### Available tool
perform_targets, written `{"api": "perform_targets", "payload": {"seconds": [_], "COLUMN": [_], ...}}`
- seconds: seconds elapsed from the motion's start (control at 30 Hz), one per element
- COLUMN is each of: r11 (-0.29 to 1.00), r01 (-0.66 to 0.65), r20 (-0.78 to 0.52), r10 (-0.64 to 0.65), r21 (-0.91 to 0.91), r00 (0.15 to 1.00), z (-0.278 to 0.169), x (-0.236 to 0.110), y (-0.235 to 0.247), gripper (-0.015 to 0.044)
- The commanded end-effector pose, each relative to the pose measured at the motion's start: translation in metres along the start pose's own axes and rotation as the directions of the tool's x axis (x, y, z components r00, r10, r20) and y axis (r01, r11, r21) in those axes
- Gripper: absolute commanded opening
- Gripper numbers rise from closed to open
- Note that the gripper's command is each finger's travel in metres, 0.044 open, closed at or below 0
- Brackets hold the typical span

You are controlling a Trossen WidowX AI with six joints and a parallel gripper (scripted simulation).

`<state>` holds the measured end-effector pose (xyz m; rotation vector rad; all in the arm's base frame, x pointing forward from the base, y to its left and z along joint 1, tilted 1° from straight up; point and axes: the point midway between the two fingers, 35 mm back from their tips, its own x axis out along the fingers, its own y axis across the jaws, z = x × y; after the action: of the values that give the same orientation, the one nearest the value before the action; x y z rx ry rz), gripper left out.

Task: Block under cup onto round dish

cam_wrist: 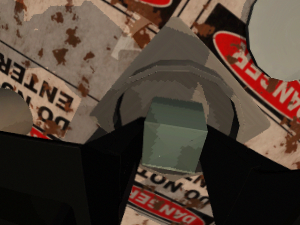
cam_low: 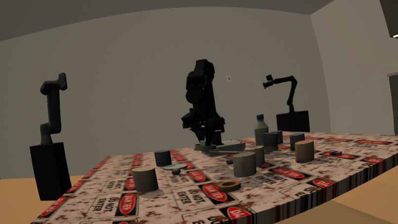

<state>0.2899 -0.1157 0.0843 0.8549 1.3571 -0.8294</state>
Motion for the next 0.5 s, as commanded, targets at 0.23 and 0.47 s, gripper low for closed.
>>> {"api": "perform_targets", "payload": {"seconds": [0.23, 0.47], "r11": [1.000, 1.000], "r01": [0.000, 0.000], "r20": [-0.006, -0.006], "r10": [0.000, 0.000], "r21": [0.005, 0.005], "r00": [1.000, 1.000], "z": [0.003, 0.002], "x": [-0.038, -0.072], "y": [0.003, 0.002], "gripper": [0.0000, 0.0000]}}
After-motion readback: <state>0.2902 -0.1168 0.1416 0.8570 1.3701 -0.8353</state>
